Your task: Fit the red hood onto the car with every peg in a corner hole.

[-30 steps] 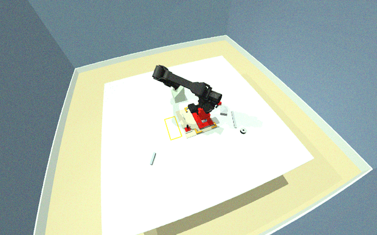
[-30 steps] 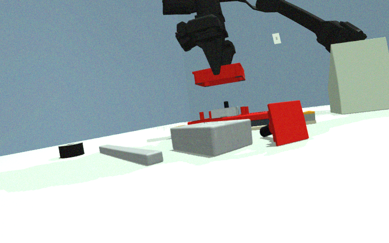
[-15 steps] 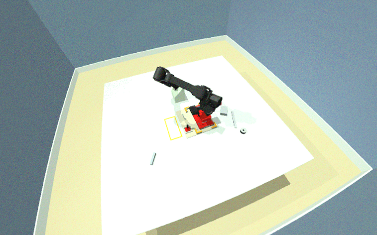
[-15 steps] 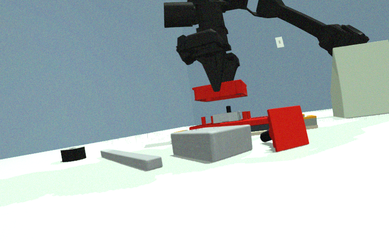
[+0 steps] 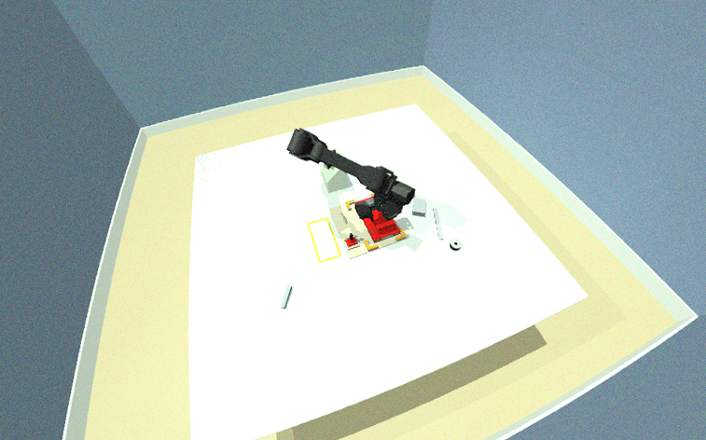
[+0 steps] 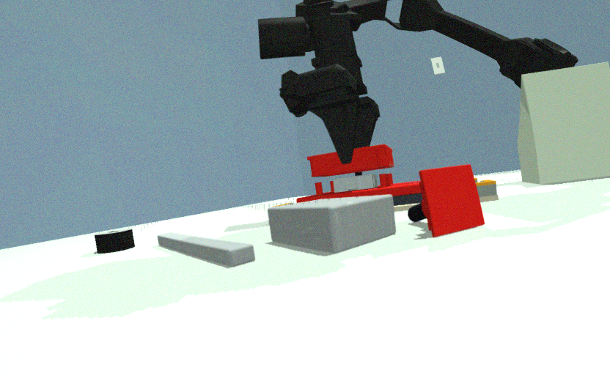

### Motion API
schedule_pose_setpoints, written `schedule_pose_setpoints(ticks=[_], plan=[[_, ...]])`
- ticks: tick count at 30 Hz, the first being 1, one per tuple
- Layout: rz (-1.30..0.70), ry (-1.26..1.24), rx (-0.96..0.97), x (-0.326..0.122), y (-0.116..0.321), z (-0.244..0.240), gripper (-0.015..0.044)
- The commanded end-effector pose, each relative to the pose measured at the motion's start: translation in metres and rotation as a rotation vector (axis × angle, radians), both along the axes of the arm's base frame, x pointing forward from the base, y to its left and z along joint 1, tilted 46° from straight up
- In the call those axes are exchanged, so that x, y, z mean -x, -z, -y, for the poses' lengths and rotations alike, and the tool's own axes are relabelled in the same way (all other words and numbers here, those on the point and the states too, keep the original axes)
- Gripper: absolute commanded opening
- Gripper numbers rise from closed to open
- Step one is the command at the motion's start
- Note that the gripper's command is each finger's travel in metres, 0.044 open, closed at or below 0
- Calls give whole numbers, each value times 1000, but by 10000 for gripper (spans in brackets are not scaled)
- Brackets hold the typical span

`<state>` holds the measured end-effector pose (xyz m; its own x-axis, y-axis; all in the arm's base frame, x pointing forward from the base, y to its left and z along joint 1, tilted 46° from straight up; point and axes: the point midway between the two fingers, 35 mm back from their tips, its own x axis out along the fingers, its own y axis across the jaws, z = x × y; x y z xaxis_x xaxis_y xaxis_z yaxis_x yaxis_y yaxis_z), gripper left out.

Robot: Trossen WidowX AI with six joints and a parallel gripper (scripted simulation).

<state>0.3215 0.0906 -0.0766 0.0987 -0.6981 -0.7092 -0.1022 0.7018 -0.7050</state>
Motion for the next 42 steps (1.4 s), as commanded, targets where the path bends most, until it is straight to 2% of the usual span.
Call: schedule_pose_setpoints(ticks=[1,42], plan=[[0,-5,2,0,1,1,0],[0,-5,3,-3,14,14,0]])
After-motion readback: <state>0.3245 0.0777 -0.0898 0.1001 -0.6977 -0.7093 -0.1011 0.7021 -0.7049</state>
